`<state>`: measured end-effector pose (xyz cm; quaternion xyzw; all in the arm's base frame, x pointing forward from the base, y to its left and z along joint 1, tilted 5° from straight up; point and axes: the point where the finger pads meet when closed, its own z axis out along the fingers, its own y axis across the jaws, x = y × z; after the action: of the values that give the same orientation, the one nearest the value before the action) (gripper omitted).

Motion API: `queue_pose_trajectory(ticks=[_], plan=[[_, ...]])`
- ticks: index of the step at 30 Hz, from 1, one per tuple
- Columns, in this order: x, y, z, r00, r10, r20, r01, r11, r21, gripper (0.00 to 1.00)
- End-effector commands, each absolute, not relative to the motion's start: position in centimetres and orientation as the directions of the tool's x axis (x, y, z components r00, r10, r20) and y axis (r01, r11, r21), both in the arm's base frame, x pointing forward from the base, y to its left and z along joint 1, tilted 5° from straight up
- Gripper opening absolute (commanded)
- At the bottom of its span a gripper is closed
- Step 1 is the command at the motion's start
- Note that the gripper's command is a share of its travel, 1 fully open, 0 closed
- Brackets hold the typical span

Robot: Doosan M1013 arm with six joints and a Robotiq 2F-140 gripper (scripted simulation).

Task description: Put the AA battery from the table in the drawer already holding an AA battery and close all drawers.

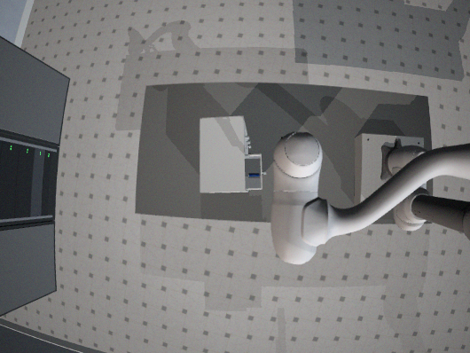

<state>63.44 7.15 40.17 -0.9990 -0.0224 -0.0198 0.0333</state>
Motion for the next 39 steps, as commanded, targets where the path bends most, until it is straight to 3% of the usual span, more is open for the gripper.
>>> queue_pose_trajectory(ticks=[1,32,39], plan=[[63.4,7.1,40.2,0.998,0.051,0.042,0.054,-0.996,-0.066,1.00],[63.5,6.9,39.6,0.995,0.094,0.045,0.096,-0.993,-0.067,1.00],[64.9,4.3,30.7,0.917,0.393,0.065,0.397,-0.916,-0.054,1.00]])
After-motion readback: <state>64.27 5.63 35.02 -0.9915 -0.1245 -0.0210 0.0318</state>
